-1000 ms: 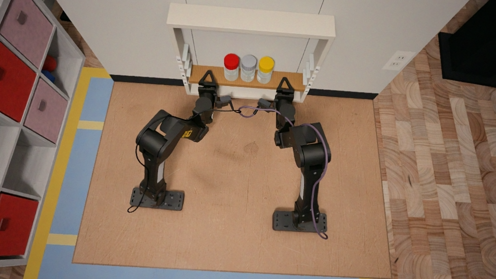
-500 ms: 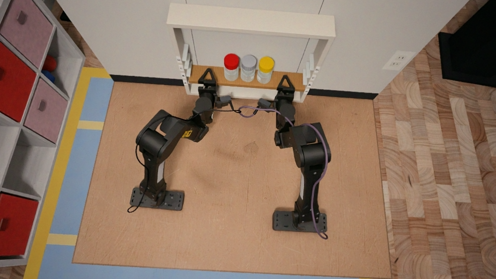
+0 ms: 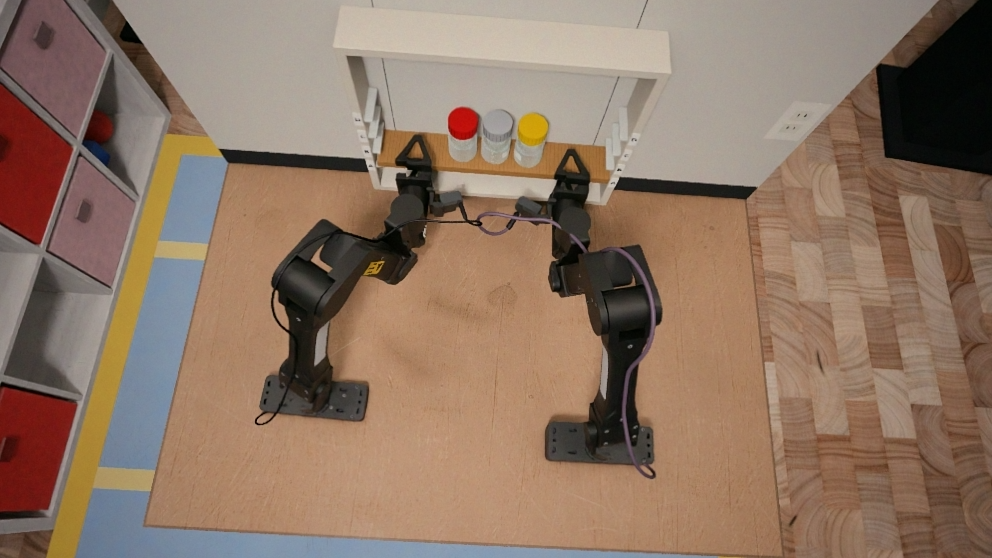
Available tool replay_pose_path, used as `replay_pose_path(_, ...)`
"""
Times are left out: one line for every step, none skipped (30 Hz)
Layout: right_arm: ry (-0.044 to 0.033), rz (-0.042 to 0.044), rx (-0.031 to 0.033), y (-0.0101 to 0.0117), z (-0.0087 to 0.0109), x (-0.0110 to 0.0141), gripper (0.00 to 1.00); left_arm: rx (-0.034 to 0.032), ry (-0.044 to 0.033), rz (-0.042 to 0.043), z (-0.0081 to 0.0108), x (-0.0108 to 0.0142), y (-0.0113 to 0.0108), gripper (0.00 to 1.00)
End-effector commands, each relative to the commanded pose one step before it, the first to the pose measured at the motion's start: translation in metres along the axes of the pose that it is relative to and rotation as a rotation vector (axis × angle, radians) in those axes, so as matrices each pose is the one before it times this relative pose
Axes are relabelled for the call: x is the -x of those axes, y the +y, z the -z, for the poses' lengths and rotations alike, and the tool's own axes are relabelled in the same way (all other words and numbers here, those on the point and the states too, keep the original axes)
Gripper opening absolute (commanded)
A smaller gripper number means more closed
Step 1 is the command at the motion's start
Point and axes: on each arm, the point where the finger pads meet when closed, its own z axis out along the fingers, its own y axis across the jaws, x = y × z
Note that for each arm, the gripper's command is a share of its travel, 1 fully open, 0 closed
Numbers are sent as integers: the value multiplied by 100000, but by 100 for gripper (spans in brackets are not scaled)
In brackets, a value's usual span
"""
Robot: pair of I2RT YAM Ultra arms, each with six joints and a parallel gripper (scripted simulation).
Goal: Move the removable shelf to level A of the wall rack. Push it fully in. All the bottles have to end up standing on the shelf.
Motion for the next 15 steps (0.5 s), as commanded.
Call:
replay_pose_path(-121, -739, -1984, -829, 643, -163, 100, -9, 48, -456, 860, -34, 1, 100)
replay_pose_path(0, 0, 0, 0, 127, 0, 100, 0, 0, 0, 127, 0, 0, 100)
replay_pose_path(0, 0, 0, 0, 127, 0, 100, 0, 0, 0, 127, 0, 0, 100)
replay_pose_path(0, 0, 0, 0, 127, 0, 100, 0, 0, 0, 127, 0, 0, 100)
replay_pose_path(0, 0, 0, 0, 127, 0, 100, 0, 0, 0, 127, 0, 0, 100)
replay_pose_path(0, 0, 0, 0, 127, 0, 100, 0, 0, 0, 127, 0, 0, 100)
replay_pose_path(0, 0, 0, 0, 127, 0, 100, 0, 0, 0, 127, 0, 0, 100)
replay_pose_path(0, 0, 0, 0, 0, 0, 100, 0, 0, 0, 0, 0, 0, 100)
replay_pose_path(0, 0, 0, 0, 0, 0, 100, 0, 0, 0, 0, 0, 0, 100)
replay_pose_path(0, 0, 0, 0, 127, 0, 100, 0, 0, 0, 127, 0, 0, 100)
replay_pose_path(0, 0, 0, 0, 127, 0, 100, 0, 0, 0, 127, 0, 0, 100)
replay_pose_path(0, 0, 0, 0, 127, 0, 100, 0, 0, 0, 127, 0, 0, 100)
replay_pose_path(0, 0, 0, 0, 127, 0, 100, 0, 0, 0, 127, 0, 0, 100)
replay_pose_path(0, 0, 0, 0, 127, 0, 100, 0, 0, 0, 127, 0, 0, 100)
replay_pose_path(0, 0, 0, 0, 127, 0, 100, 0, 0, 0, 127, 0, 0, 100)
